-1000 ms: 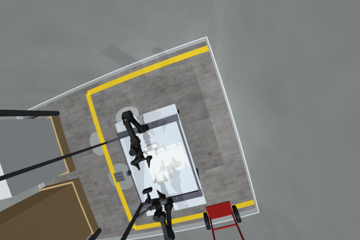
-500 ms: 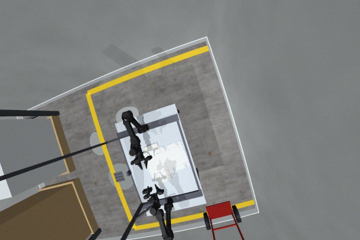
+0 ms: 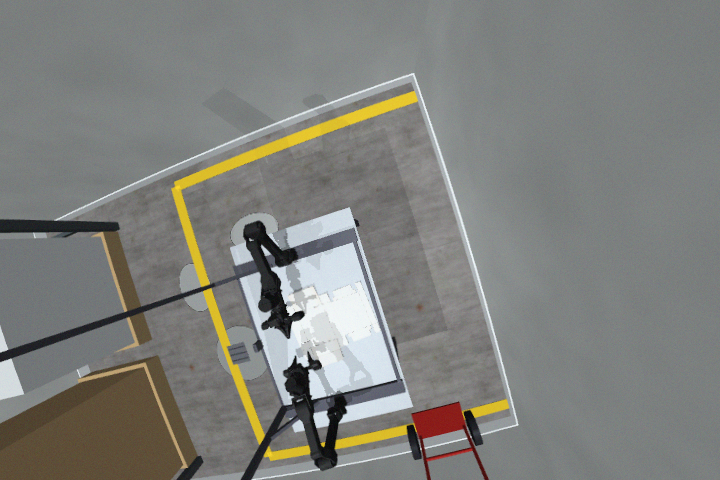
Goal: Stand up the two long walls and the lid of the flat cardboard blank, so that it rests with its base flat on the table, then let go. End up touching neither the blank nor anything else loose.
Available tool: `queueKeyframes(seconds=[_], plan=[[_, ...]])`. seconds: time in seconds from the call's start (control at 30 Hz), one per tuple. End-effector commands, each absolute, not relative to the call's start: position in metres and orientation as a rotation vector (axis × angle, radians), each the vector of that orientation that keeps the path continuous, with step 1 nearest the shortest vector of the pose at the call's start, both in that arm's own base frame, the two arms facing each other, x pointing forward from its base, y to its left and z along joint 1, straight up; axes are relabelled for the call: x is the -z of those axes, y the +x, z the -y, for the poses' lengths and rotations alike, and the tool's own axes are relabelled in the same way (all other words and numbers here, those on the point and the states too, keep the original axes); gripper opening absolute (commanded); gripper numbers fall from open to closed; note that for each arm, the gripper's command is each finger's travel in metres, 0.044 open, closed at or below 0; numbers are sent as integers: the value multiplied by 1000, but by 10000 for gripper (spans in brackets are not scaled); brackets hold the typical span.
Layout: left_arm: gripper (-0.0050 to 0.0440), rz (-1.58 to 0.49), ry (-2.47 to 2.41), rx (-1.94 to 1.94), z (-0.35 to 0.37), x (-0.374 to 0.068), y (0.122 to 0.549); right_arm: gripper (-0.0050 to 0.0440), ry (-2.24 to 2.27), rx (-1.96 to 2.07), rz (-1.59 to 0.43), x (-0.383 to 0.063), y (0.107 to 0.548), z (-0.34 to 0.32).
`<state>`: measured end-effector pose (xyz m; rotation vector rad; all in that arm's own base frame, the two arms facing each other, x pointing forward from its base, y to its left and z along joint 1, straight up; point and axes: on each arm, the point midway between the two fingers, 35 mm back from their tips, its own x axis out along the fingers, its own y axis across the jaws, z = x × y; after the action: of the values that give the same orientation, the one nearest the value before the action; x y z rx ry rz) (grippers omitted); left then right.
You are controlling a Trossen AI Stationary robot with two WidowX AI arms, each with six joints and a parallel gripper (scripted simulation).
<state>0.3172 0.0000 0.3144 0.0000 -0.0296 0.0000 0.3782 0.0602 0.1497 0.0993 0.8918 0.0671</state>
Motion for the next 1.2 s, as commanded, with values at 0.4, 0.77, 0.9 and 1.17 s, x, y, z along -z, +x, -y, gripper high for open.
queueKeyframes(seconds=[0.4, 0.77, 0.9, 1.17], plan=[[0, 50, 0, 0, 0, -323, 316, 329, 19, -15, -1489, -64, 358, -93], [44, 27, -5, 5, 2, -319, 319, 329, 6, -6, -1542, -57, 354, -95], [140, -159, -40, 40, 15, -288, 342, 329, 6, -6, -1542, -57, 354, -95], [323, -566, -93, 93, 50, -215, 374, 329, 6, -6, -1542, -57, 354, -95]])
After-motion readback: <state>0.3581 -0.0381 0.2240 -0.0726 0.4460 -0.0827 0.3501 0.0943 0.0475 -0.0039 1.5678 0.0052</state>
